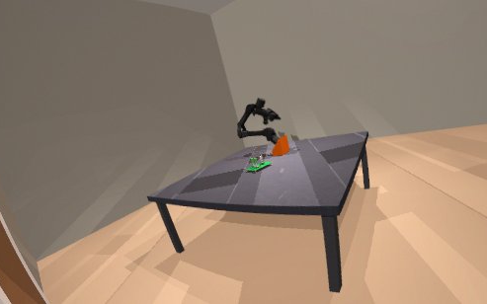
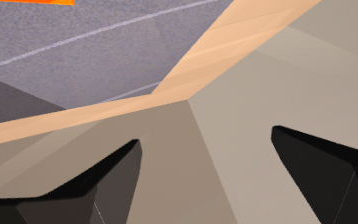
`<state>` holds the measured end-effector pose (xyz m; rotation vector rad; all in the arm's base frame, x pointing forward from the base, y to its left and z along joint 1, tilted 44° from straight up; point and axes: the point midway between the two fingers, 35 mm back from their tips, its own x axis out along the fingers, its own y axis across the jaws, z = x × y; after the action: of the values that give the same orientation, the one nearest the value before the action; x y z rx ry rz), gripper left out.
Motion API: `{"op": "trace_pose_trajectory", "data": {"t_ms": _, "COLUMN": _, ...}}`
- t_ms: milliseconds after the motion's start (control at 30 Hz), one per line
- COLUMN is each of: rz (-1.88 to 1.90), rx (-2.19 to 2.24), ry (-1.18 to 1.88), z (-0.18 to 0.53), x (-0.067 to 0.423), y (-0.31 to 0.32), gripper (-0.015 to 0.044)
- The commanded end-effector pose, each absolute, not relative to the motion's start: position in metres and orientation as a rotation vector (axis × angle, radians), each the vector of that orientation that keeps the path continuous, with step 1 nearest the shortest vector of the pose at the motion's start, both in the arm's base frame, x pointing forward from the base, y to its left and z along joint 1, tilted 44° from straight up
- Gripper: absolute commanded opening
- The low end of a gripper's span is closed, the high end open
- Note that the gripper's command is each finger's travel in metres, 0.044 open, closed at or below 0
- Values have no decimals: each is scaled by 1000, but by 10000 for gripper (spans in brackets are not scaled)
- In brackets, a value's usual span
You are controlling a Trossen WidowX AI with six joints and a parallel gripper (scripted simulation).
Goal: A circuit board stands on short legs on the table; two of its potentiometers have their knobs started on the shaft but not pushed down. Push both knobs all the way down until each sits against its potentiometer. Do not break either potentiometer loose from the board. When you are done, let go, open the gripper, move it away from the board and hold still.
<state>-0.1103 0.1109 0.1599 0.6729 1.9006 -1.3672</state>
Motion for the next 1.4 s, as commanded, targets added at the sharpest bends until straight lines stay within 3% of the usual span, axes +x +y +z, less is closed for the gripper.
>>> {"op": "trace_pose_trajectory", "data": {"t_ms": 0, "rz": -1362, "rx": 675, "ry": 1900, "z": 160, "x": -110, "y": 112, "gripper": 374}}
{"op": "trace_pose_trajectory", "data": {"t_ms": 467, "rz": -987, "rx": 731, "ry": 1782, "z": 140, "x": -44, "y": 167, "gripper": 6}}
{"op": "trace_pose_trajectory", "data": {"t_ms": 1367, "rz": -639, "rx": 371, "ry": 1458, "z": 96, "x": 126, "y": 192, "gripper": 0}}
